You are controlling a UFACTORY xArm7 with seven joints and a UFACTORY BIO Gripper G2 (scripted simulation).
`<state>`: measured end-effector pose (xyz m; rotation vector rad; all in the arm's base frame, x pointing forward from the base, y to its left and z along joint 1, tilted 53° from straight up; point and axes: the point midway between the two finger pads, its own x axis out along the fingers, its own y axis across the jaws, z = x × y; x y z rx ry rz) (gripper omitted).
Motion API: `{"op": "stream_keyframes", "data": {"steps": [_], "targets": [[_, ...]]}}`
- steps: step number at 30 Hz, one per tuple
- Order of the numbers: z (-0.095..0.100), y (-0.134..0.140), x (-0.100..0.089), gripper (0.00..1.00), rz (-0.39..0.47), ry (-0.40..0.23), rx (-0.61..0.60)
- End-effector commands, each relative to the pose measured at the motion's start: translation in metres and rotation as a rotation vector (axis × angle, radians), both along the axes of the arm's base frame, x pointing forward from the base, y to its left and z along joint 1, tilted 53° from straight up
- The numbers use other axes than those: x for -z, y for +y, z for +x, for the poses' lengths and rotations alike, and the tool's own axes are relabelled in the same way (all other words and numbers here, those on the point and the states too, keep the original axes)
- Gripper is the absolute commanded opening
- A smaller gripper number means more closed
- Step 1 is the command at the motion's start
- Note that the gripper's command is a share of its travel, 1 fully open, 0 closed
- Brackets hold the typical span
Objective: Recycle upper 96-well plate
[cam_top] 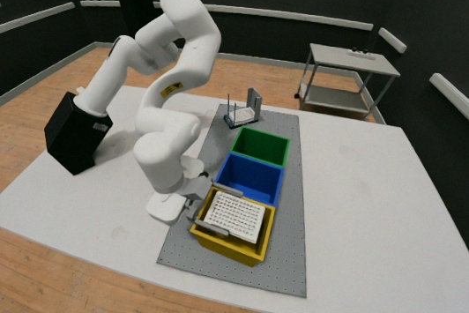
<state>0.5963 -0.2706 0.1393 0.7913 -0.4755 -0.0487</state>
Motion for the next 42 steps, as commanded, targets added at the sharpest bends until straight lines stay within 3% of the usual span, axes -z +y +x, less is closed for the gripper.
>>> {"op": "stream_keyframes", "data": {"steps": [1,34,42], "targets": [[0.0011,-0.0043,0.0005,0.0,-0.002,-0.001,0.003],[0.0007,-0.0037,0.0001,0.0,-0.002,-0.001,0.003],[0.0063,0.0053,0.0081,0.0,-0.002,-0.001,0.003]]}}
